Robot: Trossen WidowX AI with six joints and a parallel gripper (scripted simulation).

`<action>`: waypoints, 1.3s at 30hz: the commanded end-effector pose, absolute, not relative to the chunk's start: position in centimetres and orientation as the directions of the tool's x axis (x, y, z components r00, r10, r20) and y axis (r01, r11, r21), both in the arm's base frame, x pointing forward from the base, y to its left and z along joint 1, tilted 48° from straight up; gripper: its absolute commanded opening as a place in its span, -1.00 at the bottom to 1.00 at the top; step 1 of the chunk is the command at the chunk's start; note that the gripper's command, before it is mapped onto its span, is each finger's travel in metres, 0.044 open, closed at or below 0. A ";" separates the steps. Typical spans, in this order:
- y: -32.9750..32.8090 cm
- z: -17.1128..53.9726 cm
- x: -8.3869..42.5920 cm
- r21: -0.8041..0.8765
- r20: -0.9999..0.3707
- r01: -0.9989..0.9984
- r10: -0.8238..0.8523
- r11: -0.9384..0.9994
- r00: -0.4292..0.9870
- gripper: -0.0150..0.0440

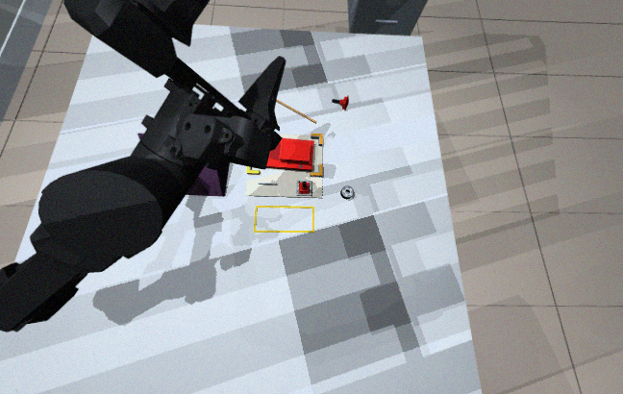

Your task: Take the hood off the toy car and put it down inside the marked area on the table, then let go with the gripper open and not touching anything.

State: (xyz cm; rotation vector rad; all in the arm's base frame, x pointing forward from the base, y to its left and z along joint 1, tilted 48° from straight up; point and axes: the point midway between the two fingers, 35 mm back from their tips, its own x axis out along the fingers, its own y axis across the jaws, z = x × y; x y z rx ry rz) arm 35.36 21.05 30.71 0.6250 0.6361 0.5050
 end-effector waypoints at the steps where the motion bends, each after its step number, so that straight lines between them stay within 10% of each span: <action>1: 20.0 26.8 37.4 0.623 -0.520 -0.089 0.497 0.777 0.695 1.00; 20: 11.9 7.9 39.3 0.002 -0.936 0.399 -0.139 0.917 0.325 1.00; 39: 2.2 -2.8 34.4 -0.734 -0.677 0.212 -0.718 0.645 -0.160 1.00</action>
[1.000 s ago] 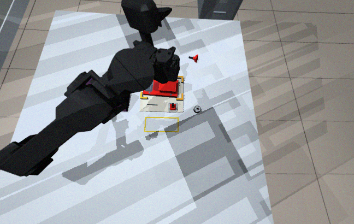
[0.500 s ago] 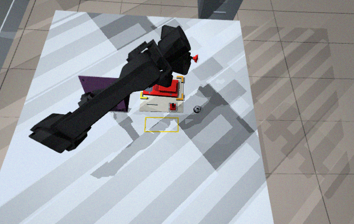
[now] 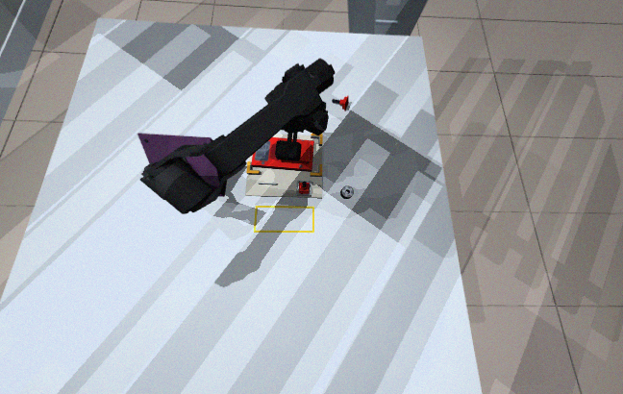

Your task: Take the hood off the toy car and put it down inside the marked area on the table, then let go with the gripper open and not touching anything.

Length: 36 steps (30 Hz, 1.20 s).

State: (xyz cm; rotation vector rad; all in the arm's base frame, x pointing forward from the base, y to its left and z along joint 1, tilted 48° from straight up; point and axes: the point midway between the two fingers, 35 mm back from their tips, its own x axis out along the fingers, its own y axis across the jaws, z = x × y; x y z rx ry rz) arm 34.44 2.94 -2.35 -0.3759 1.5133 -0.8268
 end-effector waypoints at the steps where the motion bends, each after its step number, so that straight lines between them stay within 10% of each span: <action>1: 2.2 -2.8 34.5 -0.735 -0.676 0.211 -0.719 0.644 -0.160 1.00; 36: 0.8 -4.3 34.3 -0.735 -0.676 0.212 -0.719 0.644 -0.160 1.00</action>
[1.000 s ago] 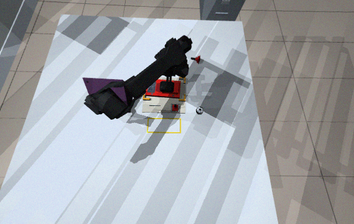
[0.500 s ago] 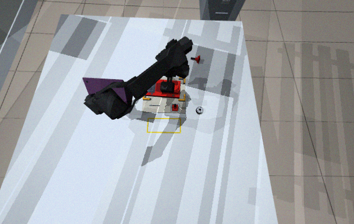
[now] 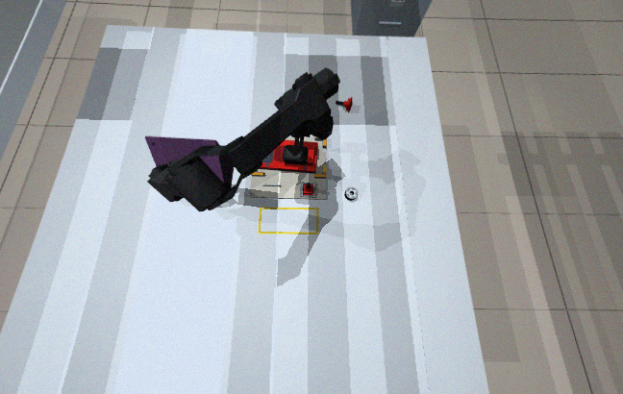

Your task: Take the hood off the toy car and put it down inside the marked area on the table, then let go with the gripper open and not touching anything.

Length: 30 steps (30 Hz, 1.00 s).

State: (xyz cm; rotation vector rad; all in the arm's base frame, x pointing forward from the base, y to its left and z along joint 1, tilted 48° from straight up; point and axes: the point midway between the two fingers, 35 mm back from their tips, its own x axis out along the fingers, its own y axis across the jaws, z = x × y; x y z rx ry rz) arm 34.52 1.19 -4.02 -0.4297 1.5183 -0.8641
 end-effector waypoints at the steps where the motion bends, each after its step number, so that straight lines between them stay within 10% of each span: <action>1: 0.8 -4.3 34.3 -0.735 -0.676 0.212 -0.719 0.644 -0.160 1.00; 30: -0.5 -5.6 34.1 -0.736 -0.676 0.212 -0.720 0.644 -0.160 1.00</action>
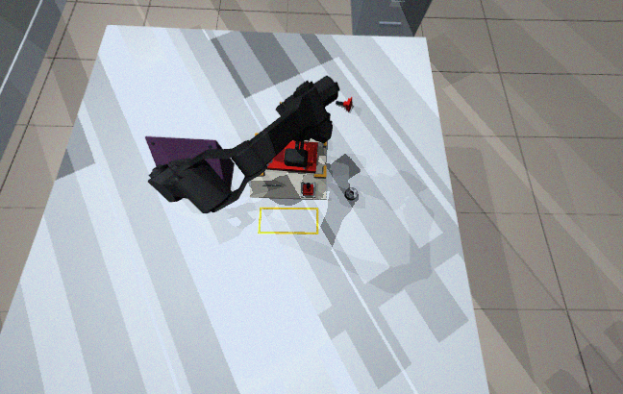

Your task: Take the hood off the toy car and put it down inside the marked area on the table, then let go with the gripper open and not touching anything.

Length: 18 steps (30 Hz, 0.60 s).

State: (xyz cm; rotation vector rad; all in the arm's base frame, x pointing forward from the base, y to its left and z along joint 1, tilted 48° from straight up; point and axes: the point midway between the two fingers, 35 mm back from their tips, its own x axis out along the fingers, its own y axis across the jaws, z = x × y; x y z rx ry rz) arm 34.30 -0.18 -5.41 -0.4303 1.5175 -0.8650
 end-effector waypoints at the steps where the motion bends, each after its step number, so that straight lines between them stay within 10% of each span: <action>1: -0.6 -5.7 34.1 -0.736 -0.676 0.212 -0.720 0.644 -0.160 1.00; 18: -1.4 -6.4 33.9 -0.736 -0.675 0.212 -0.720 0.643 -0.160 1.00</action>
